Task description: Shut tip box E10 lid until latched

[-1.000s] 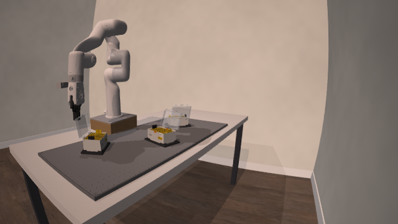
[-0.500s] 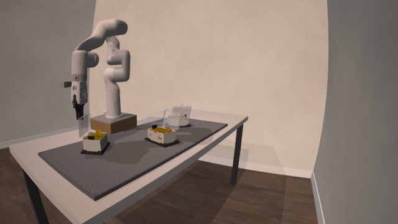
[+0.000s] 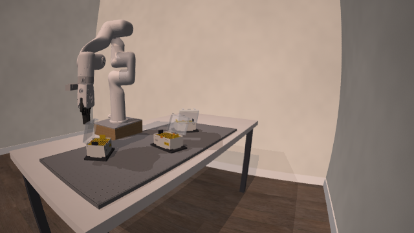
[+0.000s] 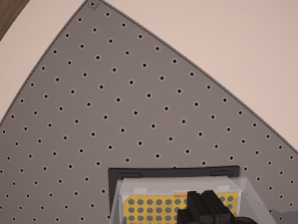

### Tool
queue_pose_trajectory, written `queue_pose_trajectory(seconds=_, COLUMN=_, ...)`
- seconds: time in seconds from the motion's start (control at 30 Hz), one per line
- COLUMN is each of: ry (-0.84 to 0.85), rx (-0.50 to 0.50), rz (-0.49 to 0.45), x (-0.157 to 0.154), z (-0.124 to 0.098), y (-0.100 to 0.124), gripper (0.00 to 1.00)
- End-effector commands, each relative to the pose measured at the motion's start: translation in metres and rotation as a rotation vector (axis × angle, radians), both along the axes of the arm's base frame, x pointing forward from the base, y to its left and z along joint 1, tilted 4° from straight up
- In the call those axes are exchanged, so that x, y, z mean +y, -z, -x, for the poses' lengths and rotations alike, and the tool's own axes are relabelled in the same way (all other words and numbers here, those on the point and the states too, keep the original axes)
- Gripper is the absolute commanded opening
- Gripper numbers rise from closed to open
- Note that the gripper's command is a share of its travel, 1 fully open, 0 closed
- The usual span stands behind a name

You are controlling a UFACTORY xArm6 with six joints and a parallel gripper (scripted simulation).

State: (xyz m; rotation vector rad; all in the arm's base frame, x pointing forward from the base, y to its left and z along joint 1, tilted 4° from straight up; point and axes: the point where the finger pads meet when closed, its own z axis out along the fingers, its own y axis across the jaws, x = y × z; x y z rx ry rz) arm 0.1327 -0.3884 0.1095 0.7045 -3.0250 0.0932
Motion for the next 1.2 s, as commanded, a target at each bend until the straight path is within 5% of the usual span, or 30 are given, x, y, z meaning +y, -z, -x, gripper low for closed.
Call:
queue_pose_trajectory(seconds=0.0, ry=0.0, rx=-0.001, rz=0.004, x=0.001, z=-0.006, y=-0.002, gripper=0.0)
queue_pose_trajectory(seconds=0.9, ry=0.0, rx=-0.001, rz=0.004, x=0.005, z=-0.014, y=-0.003, gripper=0.0)
queue_pose_trajectory(seconds=1.17, ry=0.0, rx=-0.001, rz=0.004, x=0.007, z=-0.014, y=-0.019, gripper=0.0)
